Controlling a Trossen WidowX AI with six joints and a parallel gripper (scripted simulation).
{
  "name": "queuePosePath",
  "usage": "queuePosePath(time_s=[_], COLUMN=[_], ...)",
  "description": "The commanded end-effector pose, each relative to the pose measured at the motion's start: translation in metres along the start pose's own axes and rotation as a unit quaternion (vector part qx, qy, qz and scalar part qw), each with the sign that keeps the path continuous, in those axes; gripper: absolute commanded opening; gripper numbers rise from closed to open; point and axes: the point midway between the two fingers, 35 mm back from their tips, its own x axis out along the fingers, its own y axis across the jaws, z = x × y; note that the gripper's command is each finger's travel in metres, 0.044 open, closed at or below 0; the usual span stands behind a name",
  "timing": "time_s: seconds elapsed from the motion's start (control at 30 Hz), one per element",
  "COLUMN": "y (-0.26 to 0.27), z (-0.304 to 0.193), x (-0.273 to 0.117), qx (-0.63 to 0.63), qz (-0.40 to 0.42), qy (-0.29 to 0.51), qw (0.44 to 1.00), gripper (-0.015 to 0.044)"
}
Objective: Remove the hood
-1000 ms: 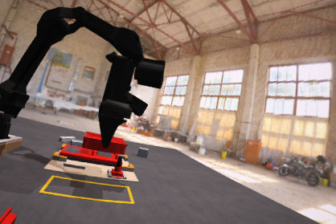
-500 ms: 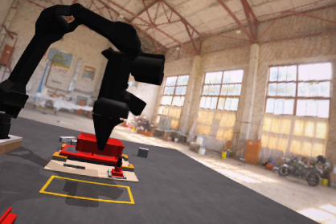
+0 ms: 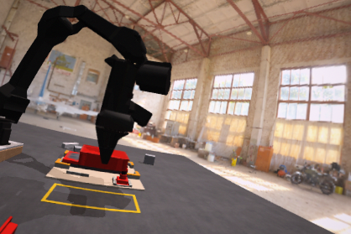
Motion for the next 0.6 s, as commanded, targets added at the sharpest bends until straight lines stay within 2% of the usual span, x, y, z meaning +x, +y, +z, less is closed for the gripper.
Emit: queuePosePath(time_s=[0.0,0.57], y=[0.000,0.000], z=[-0.001,-0.001], x=[0.006,0.023], qx=[-0.002,-0.002], qz=[0.000,0.000], qy=[0.003,0.003], qw=[1.000,1.000], gripper=[0.0000,0.0000])
